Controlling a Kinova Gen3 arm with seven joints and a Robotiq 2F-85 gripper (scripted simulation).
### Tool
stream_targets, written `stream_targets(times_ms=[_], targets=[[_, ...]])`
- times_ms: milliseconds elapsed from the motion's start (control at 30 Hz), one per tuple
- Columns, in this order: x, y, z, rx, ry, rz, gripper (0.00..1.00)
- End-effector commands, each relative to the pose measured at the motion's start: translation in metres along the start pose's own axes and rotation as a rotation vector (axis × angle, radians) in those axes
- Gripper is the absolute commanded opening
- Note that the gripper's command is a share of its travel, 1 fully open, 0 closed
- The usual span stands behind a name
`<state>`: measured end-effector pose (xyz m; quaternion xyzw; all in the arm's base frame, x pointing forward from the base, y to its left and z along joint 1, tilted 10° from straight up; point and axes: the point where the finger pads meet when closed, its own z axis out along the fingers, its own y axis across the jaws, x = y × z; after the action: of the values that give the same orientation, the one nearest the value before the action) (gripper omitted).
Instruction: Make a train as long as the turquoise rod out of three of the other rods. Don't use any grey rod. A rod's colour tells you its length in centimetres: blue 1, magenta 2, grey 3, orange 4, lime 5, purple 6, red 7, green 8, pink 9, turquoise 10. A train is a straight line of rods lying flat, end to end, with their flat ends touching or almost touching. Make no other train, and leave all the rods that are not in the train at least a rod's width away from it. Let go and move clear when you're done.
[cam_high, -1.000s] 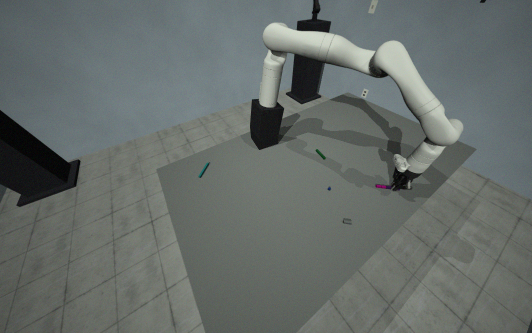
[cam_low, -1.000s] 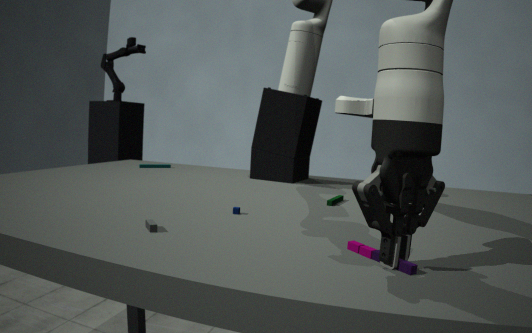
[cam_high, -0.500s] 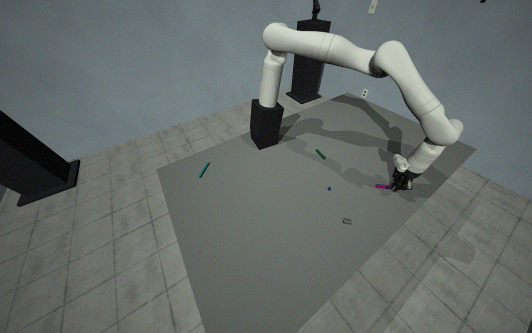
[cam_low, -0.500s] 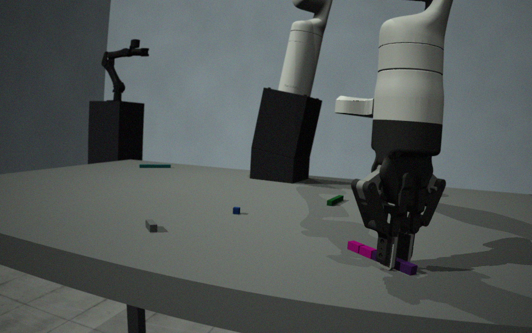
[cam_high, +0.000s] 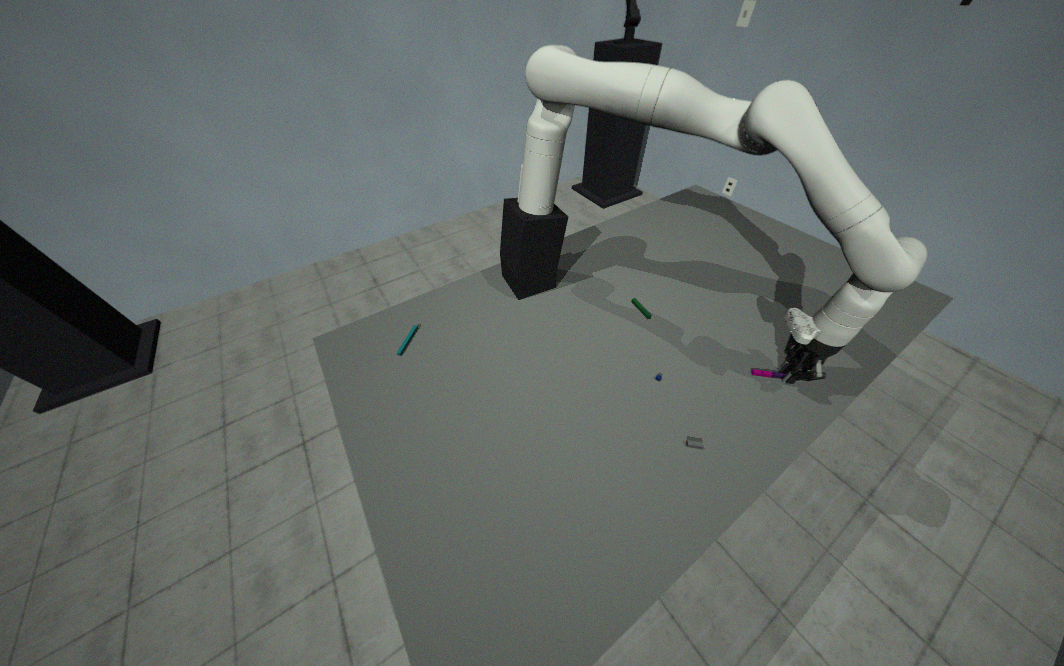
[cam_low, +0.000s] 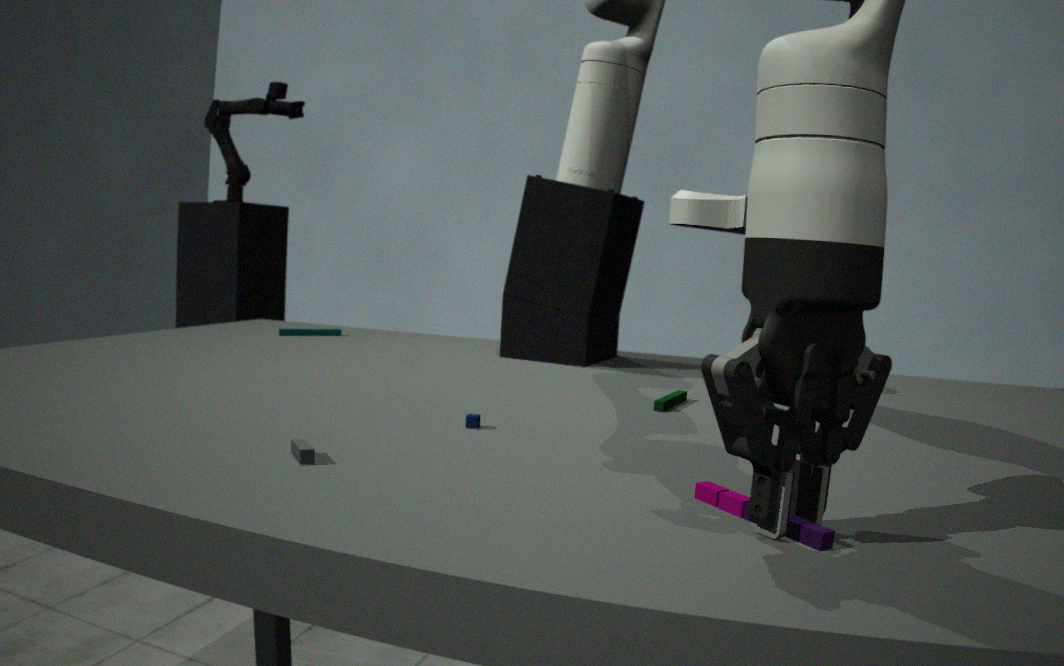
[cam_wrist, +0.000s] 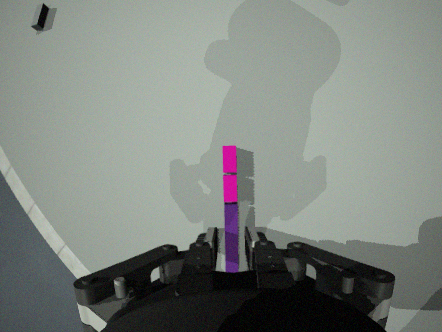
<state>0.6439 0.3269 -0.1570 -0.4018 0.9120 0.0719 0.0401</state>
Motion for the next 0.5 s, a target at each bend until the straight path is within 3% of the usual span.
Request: stream_targets(times_ms=[0,200,467], targets=[[-0.002,0.000,-0.003,0.001,-0.004,0.000,0.24],[-0.002,0.000,-0.020,0.001,-0.004,0.000,0.24],[-0.002,0.000,-0.064,0.001,-0.004,0.000,0.24]])
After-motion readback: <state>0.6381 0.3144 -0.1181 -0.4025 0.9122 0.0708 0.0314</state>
